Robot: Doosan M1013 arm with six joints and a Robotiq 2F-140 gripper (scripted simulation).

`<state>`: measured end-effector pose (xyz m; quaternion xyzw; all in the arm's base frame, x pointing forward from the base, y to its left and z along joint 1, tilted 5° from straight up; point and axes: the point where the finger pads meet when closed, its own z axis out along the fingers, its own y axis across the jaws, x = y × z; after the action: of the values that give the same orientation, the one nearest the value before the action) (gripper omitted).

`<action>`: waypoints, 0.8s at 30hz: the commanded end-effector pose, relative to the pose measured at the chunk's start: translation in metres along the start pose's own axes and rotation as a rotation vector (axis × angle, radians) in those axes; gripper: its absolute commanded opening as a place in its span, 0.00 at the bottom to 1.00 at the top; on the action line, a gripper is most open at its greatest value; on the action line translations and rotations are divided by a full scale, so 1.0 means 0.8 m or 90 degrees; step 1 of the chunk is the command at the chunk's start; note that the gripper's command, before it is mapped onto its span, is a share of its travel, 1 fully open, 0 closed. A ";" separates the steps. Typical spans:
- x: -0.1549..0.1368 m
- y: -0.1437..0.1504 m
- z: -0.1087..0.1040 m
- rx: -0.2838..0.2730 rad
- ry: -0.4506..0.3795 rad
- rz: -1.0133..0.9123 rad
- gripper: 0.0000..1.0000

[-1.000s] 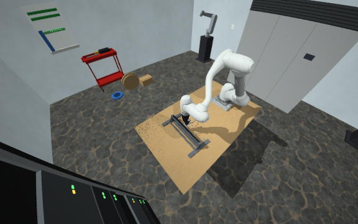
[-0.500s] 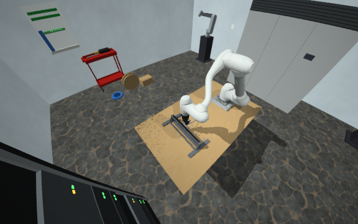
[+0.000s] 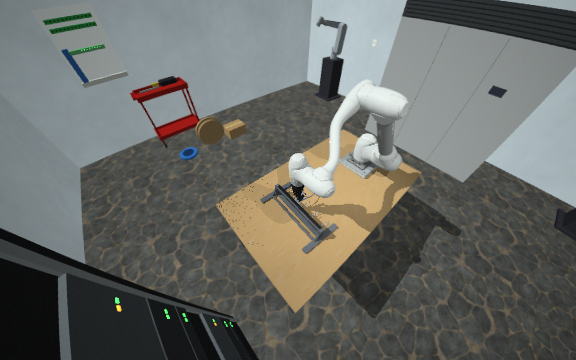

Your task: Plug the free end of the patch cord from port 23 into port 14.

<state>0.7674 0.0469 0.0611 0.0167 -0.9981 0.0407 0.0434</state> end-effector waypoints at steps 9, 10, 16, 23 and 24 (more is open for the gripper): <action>-0.003 -0.003 -0.001 0.000 -0.001 0.007 0.00; -0.003 -0.003 -0.001 0.000 -0.001 0.007 0.00; -0.001 -0.003 -0.001 0.000 -0.001 0.007 0.00; 0.002 -0.003 -0.001 0.000 -0.001 0.007 0.00; 0.002 -0.003 -0.001 0.000 -0.001 0.007 0.00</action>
<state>0.7672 0.0469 0.0614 0.0159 -0.9981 0.0407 0.0434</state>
